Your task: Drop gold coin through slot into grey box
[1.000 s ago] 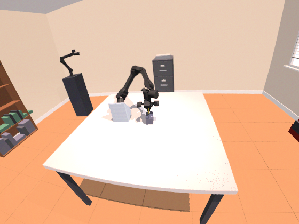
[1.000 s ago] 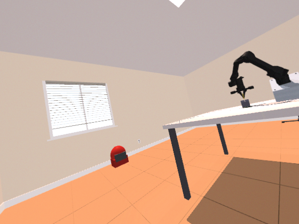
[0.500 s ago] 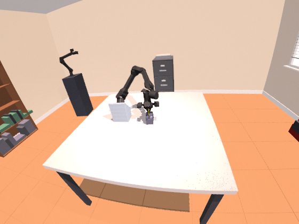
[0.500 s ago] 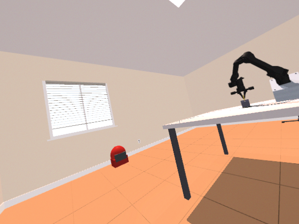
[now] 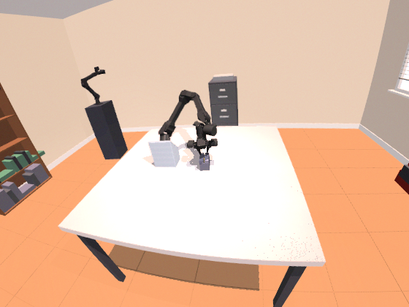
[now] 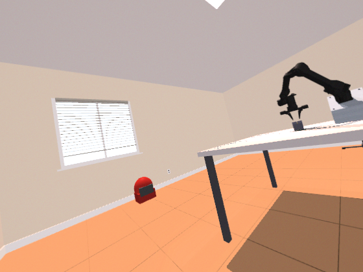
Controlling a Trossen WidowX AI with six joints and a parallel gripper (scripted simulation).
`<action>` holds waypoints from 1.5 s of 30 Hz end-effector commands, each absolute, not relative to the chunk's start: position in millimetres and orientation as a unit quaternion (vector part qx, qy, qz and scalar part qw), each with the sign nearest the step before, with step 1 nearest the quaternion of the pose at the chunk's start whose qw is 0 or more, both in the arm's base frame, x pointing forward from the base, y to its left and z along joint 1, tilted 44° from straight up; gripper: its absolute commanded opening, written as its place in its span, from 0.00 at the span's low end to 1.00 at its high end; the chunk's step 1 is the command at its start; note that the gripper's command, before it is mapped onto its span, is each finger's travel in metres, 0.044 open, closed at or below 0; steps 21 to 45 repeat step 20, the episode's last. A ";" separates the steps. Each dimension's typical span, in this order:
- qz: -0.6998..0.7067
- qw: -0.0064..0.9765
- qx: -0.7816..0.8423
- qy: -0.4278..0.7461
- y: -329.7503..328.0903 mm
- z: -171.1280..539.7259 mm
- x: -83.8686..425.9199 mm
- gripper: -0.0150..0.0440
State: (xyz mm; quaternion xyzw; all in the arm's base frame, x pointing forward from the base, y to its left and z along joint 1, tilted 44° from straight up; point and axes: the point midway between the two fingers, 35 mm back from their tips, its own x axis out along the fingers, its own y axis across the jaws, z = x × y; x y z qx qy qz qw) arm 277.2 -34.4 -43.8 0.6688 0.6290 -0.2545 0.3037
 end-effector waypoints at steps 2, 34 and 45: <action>-0.255 0.306 0.668 0.629 -45.1 -33.4 276.5 0.75; -0.255 0.301 0.670 0.629 -72.5 -1.8 269.4 1.00; -0.255 0.301 0.670 0.629 -72.5 -1.8 269.4 1.00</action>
